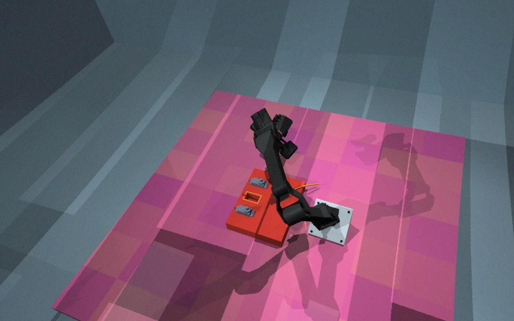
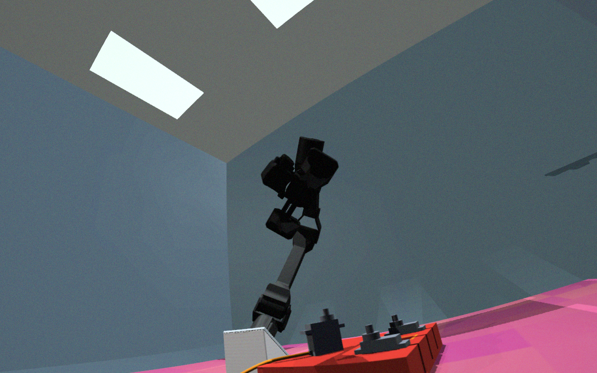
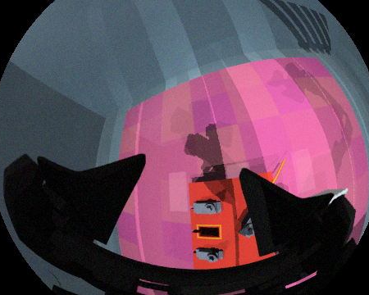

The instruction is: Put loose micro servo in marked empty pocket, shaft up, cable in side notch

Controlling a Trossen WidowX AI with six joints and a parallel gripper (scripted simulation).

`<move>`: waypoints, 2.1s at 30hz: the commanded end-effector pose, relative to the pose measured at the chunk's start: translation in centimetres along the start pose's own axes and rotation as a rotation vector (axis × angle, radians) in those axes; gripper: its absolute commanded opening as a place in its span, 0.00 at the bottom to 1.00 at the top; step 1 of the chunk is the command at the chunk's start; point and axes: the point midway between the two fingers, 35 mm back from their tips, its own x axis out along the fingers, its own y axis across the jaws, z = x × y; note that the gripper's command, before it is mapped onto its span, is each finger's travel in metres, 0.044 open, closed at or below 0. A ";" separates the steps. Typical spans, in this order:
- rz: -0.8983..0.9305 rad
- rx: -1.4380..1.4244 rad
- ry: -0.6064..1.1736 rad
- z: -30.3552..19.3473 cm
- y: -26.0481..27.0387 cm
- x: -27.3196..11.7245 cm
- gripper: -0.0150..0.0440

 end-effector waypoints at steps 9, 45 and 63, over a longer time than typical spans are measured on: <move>-0.318 0.076 0.287 -5.2 -7.2 3.1 1.00; -0.593 0.203 0.523 -11.5 -14.4 4.5 1.00; -0.593 0.203 0.523 -12.3 -15.2 5.6 0.69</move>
